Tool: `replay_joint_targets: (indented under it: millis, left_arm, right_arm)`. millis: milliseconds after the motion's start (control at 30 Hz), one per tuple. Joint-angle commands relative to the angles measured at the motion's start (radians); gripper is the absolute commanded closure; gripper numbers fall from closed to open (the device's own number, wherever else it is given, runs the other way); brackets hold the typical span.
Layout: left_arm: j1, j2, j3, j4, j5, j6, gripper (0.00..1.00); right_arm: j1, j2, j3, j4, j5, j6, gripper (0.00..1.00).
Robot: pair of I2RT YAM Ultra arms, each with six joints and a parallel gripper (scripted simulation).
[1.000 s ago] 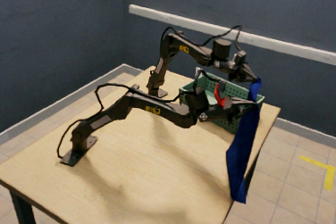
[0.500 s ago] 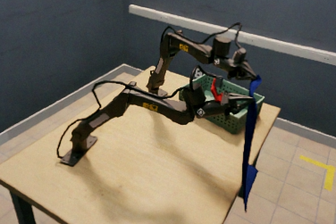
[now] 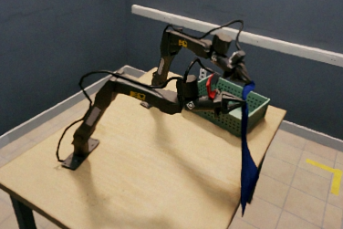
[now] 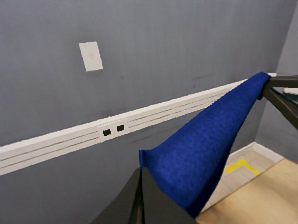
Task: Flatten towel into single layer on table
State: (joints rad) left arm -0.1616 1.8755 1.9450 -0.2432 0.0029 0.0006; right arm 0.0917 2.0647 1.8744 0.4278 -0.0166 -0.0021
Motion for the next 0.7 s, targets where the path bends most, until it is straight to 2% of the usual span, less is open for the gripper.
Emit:
replay_joint_targets:
  millis: [0, 67, 167, 200, 367, 400, 500, 533, 567, 633, 667]
  left_arm:
    - [-0.014, -0.053, 0.049, -0.145, -0.012, -0.003, 1.00]
    - [-0.014, -0.050, 0.057, -0.156, -0.012, -0.004, 1.00]
    - [0.001, -0.049, 0.063, -0.166, -0.014, -0.005, 1.00]
    - [-0.025, -0.062, 0.058, -0.232, -0.012, -0.004, 1.00]
    - [-0.038, -0.077, 0.047, -0.298, -0.012, -0.005, 1.00]
    - [-0.051, -0.093, -0.016, -0.343, -0.012, -0.003, 1.00]
    - [-0.052, -0.095, -0.020, -0.343, -0.013, -0.004, 1.00]
    - [-0.034, -0.101, -0.028, -0.342, -0.015, -0.006, 1.00]
    - [-0.067, -0.114, -0.046, -0.395, -0.013, -0.004, 1.00]
    - [-0.067, -0.118, -0.051, -0.393, -0.013, -0.005, 1.00]
    - [-0.082, -0.123, -0.011, -0.468, -0.011, -0.004, 1.00]
  right_arm:
    - [0.002, -0.073, -0.053, -0.147, 0.022, 0.005, 1.00]
    - [-0.001, -0.098, 0.048, -0.337, 0.021, 0.004, 1.00]
    - [0.000, -0.046, 0.110, -0.418, 0.022, 0.005, 1.00]
    - [0.001, -0.117, 0.074, -0.475, 0.021, 0.004, 1.00]
    - [-0.001, -0.141, 0.091, -0.614, 0.022, 0.004, 1.00]
    - [0.001, -0.168, 0.072, -0.692, 0.021, 0.003, 1.00]
    - [0.001, -0.167, 0.080, -0.707, 0.022, 0.003, 1.00]
    - [0.001, -0.129, 0.098, -0.737, 0.022, 0.003, 1.00]
    - [0.004, -0.188, 0.081, -0.814, 0.022, 0.002, 1.00]
    - [0.003, -0.184, 0.090, -0.830, 0.022, 0.002, 1.00]
    - [0.004, -0.205, 0.074, -0.907, 0.022, 0.001, 1.00]
